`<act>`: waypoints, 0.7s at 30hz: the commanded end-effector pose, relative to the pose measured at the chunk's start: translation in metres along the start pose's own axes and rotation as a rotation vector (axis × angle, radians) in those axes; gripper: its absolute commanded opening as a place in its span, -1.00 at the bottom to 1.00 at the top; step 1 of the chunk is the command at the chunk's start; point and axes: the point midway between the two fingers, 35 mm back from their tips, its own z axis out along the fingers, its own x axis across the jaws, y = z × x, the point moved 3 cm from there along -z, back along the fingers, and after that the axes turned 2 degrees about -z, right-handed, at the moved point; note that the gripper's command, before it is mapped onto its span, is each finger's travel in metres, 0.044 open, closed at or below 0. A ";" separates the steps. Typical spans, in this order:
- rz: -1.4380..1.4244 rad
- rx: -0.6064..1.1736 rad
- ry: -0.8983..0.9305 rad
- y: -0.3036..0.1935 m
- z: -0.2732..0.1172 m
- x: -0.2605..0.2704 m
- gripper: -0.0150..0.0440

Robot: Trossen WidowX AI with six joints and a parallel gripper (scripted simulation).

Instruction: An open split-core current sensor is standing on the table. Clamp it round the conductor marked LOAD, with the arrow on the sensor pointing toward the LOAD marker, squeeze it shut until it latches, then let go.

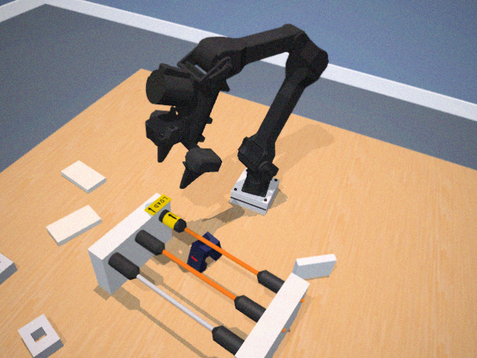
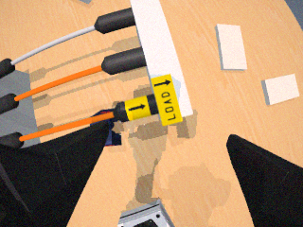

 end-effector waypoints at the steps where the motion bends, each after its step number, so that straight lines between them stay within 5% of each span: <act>1: 0.001 0.000 -0.001 0.000 0.000 0.001 0.91; 5: -0.054 0.043 0.034 -0.012 0.022 0.033 0.61; 12: -0.181 0.127 0.077 -0.056 0.059 0.092 0.61; 21: -0.194 0.134 0.079 -0.061 0.065 0.097 0.61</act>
